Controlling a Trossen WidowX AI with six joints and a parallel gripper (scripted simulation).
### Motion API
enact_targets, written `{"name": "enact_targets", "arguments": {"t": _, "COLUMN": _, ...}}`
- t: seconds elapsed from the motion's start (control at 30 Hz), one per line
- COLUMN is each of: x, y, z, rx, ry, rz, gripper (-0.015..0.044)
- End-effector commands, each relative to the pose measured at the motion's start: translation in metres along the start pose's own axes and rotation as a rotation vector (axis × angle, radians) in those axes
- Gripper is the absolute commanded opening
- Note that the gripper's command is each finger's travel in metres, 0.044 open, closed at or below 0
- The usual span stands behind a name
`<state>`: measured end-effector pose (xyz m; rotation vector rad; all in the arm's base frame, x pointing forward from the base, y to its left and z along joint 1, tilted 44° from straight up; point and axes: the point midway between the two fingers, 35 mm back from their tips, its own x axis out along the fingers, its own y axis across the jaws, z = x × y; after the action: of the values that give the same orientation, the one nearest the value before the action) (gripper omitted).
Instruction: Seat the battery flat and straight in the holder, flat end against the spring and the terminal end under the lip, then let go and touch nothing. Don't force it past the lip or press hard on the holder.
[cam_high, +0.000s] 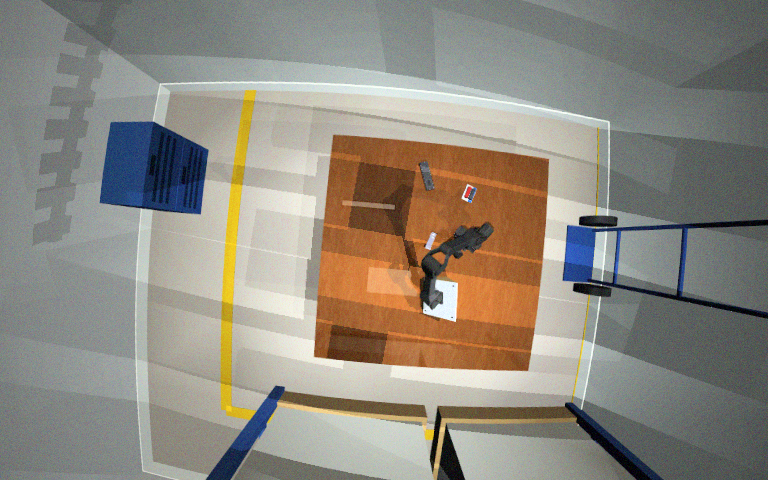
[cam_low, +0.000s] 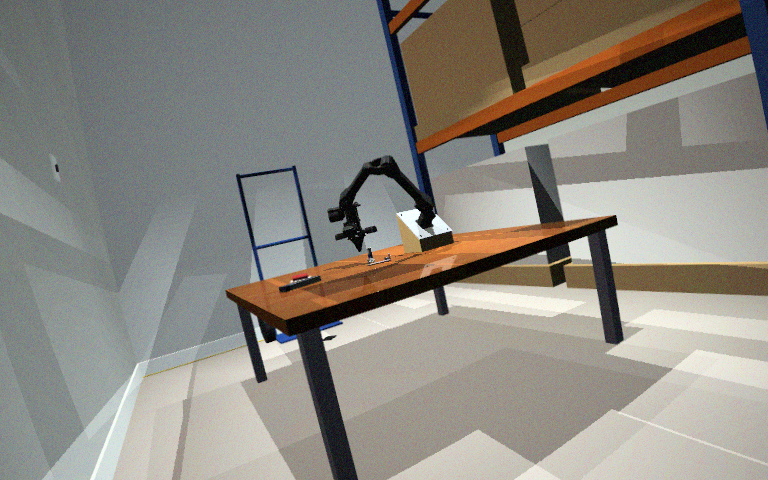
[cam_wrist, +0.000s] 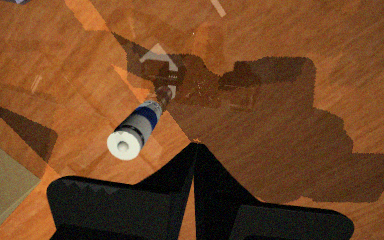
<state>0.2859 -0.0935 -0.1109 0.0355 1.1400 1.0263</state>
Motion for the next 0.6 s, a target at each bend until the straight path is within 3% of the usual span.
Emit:
{"name": "enact_targets", "arguments": {"t": 0.0, "x": 0.016, "y": 0.003, "z": -0.001, "rx": 0.007, "ry": -0.006, "rz": 0.006, "gripper": 0.0}}
{"name": "enact_targets", "arguments": {"t": 0.57, "x": 0.015, "y": 0.026, "z": 0.001, "rx": 0.008, "ry": -0.006, "rz": 0.007, "gripper": 0.0}}
